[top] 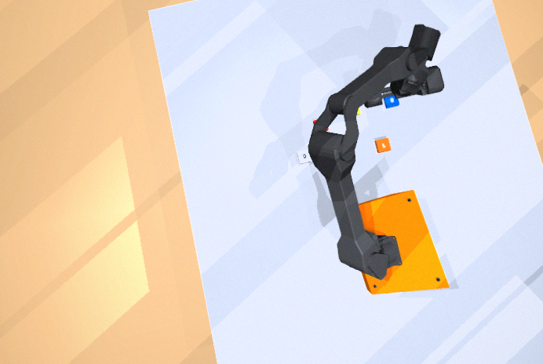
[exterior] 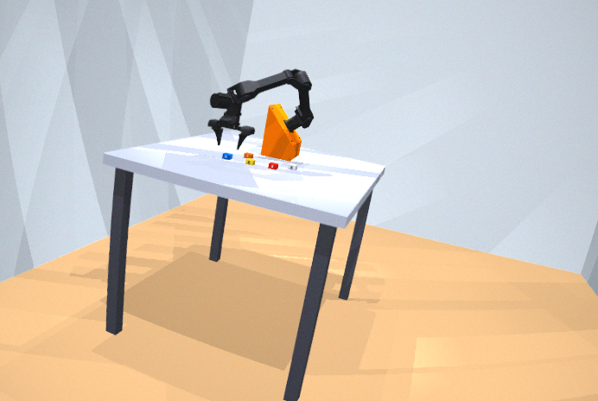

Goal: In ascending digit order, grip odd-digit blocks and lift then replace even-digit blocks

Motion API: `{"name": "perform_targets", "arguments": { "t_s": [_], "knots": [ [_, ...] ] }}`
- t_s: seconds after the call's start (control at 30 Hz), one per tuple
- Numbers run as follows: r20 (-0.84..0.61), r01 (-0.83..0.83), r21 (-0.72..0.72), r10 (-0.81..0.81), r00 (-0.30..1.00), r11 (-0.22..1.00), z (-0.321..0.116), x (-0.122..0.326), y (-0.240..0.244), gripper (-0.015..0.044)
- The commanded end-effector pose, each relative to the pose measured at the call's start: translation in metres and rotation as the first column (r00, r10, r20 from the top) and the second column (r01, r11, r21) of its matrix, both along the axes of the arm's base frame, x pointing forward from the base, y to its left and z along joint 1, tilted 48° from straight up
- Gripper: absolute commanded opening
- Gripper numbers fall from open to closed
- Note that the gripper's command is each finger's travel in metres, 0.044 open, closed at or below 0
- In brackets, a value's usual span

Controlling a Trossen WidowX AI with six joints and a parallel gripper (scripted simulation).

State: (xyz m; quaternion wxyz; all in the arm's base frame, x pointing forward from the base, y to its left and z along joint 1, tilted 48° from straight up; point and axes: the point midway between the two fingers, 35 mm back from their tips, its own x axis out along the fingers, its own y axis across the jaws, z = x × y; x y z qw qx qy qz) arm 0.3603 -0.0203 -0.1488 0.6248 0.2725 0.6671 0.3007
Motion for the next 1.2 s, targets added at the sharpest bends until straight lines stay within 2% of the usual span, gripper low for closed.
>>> {"name": "perform_targets", "arguments": {
  "t_s": [0.0, 0.1, 0.27, 0.6, 0.87, 1.1, 1.17],
  "knots": [
    [0.002, -0.009, -0.009, 0.009, 1.0, 1.0, 0.02, 0.005, -0.022, 0.0321],
    [0.002, -0.011, -0.008, 0.011, 1.0, 1.0, 0.053, 0.007, -0.057, 0.0242],
    [0.002, -0.012, -0.008, 0.012, 1.0, 1.0, 0.055, 0.006, -0.059, 0.012],
    [0.002, -0.012, -0.008, 0.012, 1.0, 1.0, 0.057, 0.007, -0.057, 0.012],
    [-0.001, -0.012, -0.002, 0.012, 1.0, 1.0, 0.134, 0.0, 0.014, 0.012],
    [-0.001, -0.012, -0.002, 0.012, 1.0, 1.0, 0.136, 0.0, 0.016, 0.012],
    [-0.001, -0.011, -0.003, 0.011, 1.0, 1.0, 0.127, 0.0, 0.026, 0.0172]
  ]
}}
